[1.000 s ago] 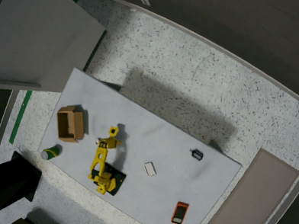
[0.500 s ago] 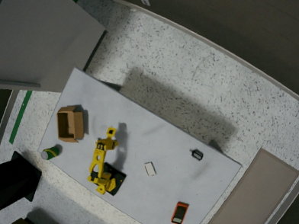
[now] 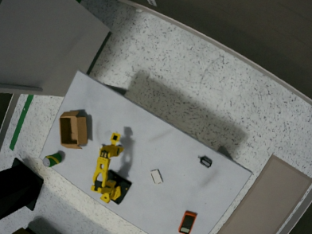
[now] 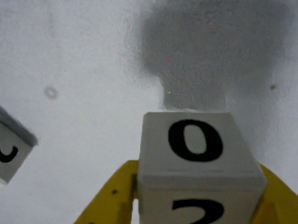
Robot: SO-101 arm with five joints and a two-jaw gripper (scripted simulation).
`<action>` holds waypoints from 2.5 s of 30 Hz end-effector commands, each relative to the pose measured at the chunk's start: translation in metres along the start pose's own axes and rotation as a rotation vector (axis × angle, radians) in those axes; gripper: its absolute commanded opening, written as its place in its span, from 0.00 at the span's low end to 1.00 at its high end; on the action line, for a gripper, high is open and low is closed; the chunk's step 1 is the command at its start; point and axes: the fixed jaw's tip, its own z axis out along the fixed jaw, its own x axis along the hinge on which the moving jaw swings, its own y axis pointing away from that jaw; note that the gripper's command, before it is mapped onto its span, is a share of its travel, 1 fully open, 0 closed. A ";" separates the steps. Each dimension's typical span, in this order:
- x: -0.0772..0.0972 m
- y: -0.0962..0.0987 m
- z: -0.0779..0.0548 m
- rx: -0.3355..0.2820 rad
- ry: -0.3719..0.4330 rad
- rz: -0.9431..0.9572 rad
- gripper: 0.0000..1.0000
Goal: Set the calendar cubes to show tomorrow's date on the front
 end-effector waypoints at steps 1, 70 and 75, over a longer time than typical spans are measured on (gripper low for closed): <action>-0.001 0.001 0.000 -0.003 -0.085 0.003 0.00; -0.007 -0.002 0.006 -0.015 -0.809 0.028 0.00; -0.009 -0.002 0.008 -0.016 -0.846 0.029 0.00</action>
